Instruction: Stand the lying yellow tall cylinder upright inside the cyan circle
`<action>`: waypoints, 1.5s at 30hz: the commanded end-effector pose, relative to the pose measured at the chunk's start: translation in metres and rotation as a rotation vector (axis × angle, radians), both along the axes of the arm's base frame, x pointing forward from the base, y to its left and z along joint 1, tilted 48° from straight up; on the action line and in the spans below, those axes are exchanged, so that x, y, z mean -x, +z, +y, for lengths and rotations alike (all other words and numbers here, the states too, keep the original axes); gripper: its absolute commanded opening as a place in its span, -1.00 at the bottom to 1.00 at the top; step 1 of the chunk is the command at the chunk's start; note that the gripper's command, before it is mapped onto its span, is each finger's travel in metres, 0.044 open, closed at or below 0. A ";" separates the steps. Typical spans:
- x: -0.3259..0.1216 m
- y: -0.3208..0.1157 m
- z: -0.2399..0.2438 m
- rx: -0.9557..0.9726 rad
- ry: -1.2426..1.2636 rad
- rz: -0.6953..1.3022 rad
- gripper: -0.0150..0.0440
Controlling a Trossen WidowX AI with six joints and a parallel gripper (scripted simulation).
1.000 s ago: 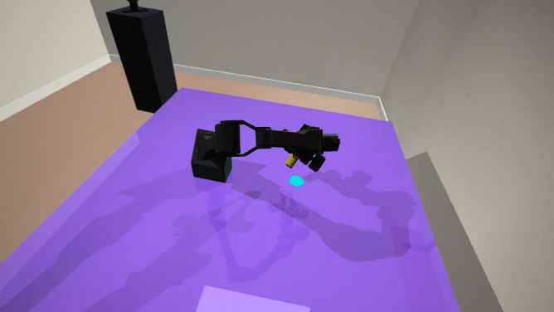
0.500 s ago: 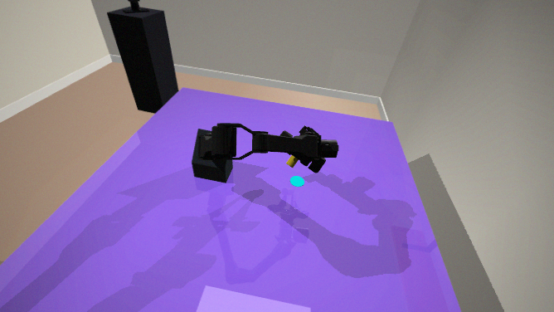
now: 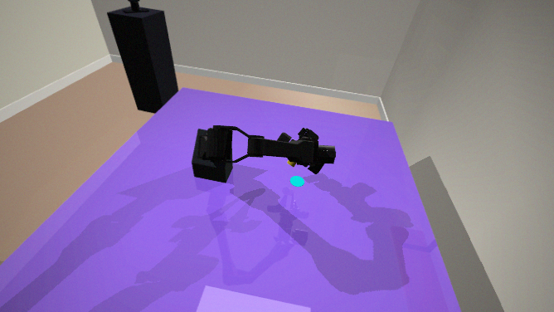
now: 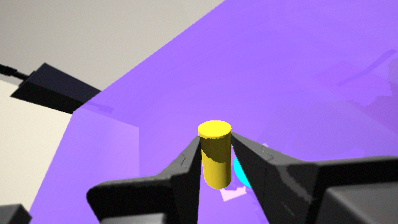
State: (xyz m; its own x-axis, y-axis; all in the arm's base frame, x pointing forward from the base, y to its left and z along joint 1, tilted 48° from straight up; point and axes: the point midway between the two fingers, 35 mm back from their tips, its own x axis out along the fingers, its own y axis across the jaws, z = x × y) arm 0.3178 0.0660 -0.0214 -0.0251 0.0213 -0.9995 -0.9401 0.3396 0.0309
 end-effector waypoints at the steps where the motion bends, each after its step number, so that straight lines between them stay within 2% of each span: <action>1: 0.001 0.002 0.001 -0.035 0.012 -0.014 -0.14; 45: -0.003 0.016 -0.002 -0.318 0.089 -0.182 -0.14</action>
